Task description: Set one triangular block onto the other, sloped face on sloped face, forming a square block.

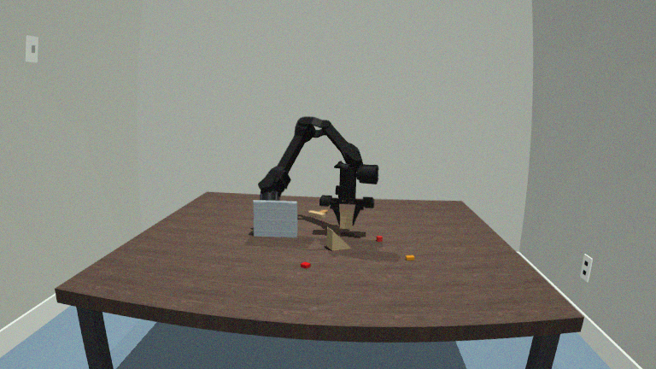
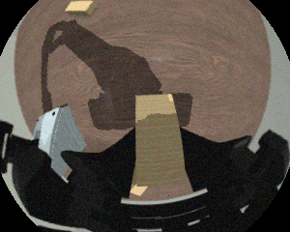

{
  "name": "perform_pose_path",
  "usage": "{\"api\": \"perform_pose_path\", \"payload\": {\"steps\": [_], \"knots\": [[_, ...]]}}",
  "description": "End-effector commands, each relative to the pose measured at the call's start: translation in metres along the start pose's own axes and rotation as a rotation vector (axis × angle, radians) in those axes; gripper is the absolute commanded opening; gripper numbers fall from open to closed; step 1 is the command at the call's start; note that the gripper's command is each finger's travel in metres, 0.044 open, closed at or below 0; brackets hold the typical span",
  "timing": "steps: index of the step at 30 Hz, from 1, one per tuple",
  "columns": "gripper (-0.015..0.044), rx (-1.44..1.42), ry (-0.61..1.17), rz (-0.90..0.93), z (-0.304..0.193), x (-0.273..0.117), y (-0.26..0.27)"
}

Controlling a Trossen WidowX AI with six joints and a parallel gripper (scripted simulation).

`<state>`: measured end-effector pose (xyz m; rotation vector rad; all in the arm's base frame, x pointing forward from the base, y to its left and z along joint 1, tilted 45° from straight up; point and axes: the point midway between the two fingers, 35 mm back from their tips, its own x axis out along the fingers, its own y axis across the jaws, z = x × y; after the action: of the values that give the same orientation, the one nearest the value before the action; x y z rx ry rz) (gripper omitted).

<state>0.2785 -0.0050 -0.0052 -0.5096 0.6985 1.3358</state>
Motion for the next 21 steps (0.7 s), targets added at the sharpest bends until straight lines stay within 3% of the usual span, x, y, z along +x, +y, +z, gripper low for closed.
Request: {"api": "perform_pose_path", "payload": {"steps": [1,21], "knots": [[0.0,-0.098,0.004,0.0,0.0,0.0,0.0],[0.0,-0.083,0.001,-0.003,0.0,0.021,0.0]]}}
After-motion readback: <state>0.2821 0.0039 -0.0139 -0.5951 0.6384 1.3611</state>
